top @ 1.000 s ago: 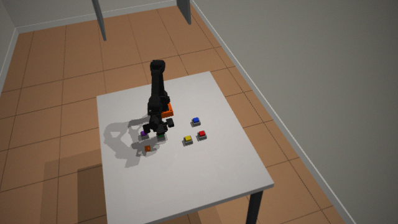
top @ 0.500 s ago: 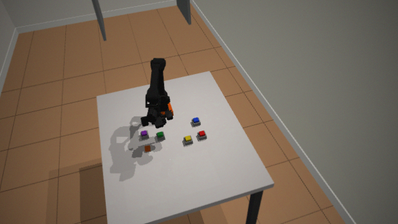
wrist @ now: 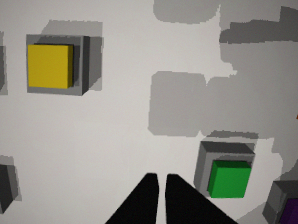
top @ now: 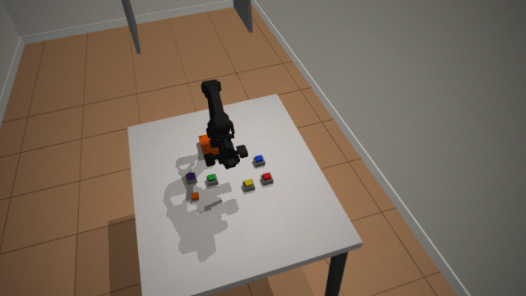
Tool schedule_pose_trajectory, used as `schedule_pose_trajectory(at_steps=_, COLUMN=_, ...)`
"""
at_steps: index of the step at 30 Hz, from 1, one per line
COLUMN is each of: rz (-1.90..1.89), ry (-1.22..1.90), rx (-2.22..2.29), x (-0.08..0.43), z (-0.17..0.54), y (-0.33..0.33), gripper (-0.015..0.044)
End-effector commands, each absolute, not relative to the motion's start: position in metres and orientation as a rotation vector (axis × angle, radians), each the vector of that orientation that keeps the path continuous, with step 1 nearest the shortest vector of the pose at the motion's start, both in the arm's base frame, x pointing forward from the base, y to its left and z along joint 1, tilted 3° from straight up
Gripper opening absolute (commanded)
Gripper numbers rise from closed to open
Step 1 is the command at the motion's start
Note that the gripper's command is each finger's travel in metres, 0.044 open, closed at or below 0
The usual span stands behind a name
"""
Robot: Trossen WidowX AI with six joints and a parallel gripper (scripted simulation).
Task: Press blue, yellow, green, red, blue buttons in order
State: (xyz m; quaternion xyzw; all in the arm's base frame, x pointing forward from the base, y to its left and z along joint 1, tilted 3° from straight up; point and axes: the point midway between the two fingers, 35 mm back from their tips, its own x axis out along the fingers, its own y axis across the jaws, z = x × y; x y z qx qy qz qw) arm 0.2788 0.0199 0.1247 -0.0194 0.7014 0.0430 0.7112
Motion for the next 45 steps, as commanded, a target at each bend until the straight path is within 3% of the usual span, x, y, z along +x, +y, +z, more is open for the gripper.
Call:
schedule_pose_trajectory(at_steps=1, rz=0.101, ry=1.552, rx=-0.053, x=0.293, z=0.128, y=0.074, gripper=0.002)
schedule_pose_trajectory(at_steps=9, rz=0.108, ry=1.553, rx=-0.015, x=0.289, z=0.133, y=0.194, gripper=0.002)
schedule_pose_trajectory(at_steps=14, rz=0.108, ry=1.553, rx=-0.013, x=0.288, z=0.13, y=0.197, gripper=0.002)
schedule_pose_trajectory(at_steps=19, rz=0.108, ry=1.554, rx=-0.013, x=0.289, z=0.074, y=0.201, gripper=0.002)
schedule_pose_trajectory(at_steps=45, rz=0.108, ry=1.554, rx=-0.013, x=0.289, z=0.041, y=0.203, gripper=0.002)
